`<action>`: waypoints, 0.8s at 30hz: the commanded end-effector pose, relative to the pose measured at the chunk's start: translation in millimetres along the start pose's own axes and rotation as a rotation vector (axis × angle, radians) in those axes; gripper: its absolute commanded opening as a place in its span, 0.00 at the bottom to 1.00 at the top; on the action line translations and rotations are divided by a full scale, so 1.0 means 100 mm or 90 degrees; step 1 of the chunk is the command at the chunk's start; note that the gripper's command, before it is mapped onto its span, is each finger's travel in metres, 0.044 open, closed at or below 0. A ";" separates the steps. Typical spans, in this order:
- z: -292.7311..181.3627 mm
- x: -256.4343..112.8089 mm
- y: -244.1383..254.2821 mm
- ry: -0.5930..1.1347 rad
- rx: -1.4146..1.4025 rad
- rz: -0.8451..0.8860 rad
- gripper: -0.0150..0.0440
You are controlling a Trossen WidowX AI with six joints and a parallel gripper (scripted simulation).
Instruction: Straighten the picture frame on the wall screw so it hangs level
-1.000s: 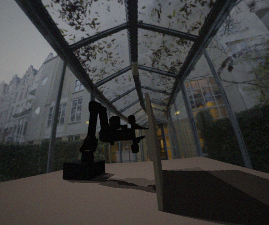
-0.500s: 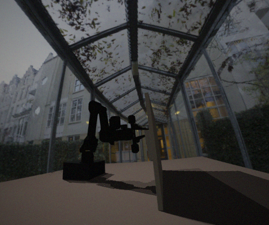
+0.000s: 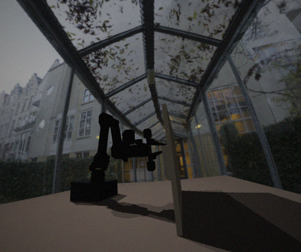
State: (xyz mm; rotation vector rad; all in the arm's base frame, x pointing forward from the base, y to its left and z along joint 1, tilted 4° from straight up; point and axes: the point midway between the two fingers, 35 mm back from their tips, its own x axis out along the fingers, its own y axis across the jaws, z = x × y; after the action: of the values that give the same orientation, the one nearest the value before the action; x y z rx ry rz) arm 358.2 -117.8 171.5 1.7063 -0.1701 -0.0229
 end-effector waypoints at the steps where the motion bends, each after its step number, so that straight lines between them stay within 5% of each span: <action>1: 0.00 0.00 0.03 -0.001 -0.004 0.003 0.25; 24: 0.00 0.00 0.11 -0.001 -0.004 0.003 0.25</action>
State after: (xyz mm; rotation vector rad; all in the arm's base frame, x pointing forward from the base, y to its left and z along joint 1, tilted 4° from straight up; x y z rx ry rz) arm 357.9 -117.9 174.1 1.7129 -0.1588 -0.0370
